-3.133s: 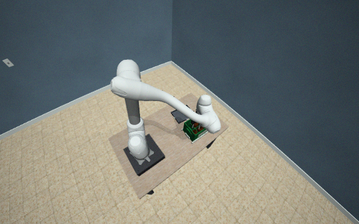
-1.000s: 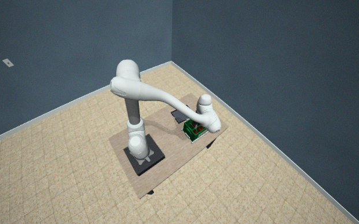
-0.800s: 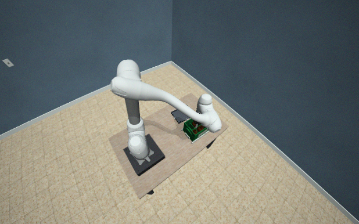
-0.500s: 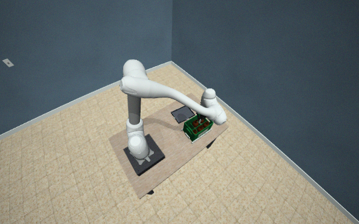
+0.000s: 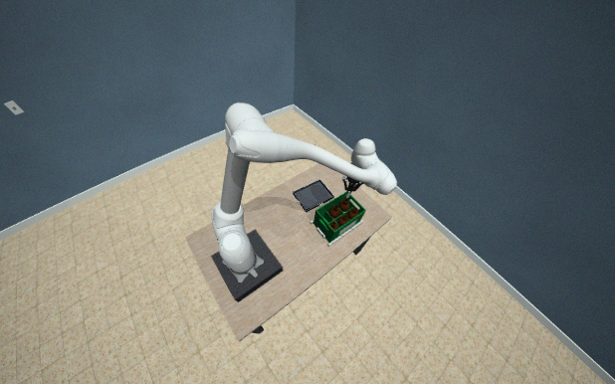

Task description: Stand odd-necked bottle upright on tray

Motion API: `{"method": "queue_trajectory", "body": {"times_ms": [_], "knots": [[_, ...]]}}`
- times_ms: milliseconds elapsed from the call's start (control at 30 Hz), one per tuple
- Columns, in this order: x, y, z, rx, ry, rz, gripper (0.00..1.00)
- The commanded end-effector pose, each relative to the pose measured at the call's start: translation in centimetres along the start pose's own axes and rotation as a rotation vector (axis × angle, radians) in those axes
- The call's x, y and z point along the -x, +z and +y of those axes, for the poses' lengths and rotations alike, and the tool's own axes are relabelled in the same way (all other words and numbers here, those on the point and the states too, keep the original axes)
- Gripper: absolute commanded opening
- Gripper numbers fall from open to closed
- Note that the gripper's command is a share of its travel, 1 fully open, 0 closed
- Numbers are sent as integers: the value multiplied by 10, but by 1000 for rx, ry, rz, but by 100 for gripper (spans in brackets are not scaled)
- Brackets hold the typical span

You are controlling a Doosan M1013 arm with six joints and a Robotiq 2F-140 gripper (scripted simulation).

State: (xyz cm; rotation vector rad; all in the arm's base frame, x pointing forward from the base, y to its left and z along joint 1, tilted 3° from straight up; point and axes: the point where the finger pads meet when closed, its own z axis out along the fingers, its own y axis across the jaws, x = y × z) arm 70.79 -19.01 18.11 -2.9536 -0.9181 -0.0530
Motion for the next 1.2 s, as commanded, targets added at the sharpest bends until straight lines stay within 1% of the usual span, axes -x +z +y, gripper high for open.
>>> {"method": "queue_trajectory", "body": {"times_ms": [0, 167, 200, 1167], "knots": [[-11, -1, 4, 1, 5, -3, 0], [-11, -1, 4, 1, 5, -3, 0], [-11, -1, 4, 1, 5, -3, 38], [-11, -1, 4, 1, 5, -3, 38]]}}
